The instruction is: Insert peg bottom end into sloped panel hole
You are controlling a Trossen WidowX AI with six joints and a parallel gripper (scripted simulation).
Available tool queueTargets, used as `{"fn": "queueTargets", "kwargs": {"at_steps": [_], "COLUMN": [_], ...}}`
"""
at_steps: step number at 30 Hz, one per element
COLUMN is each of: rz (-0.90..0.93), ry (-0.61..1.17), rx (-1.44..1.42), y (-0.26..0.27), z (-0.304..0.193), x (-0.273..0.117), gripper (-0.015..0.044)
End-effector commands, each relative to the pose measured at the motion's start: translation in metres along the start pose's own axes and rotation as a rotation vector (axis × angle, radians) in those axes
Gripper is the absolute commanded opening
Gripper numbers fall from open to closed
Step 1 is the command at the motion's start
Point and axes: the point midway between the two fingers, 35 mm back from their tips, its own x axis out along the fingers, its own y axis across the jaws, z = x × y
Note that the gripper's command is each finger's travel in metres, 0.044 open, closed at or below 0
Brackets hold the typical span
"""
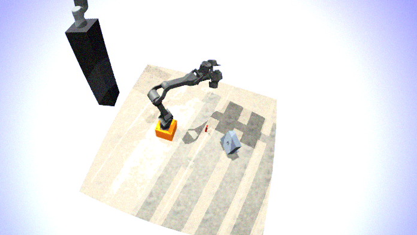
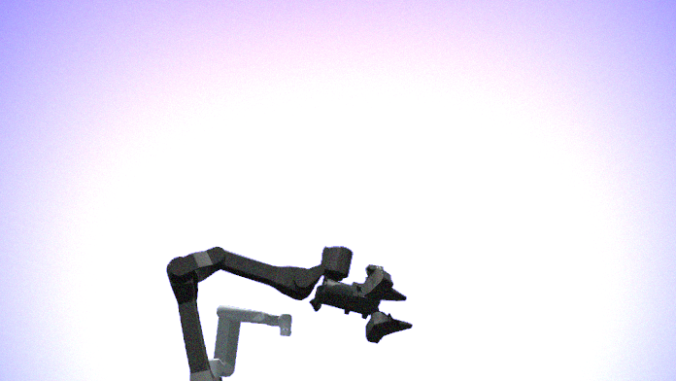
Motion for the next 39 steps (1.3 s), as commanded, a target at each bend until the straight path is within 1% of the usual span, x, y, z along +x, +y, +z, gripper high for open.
{"fn": "queueTargets", "kwargs": {"at_steps": [1, 9, 19, 29, 39], "rz": [-0.128, -0.362, -0.632, -0.855, -1.013], "ry": [0.021, 0.098, 0.254, 0.468, 0.729], "rx": [-0.059, -0.148, -0.221, -0.242, -0.21], "y": [-0.038, -0.11, -0.196, -0.27, -0.326], "z": [0.002, 0.004, 0.004, -0.003, -0.019], "x": [0.009, 0.014, 0.003, -0.027, -0.073], "gripper": [0.044, 0.044, 0.044, 0.044, 0.044]}}
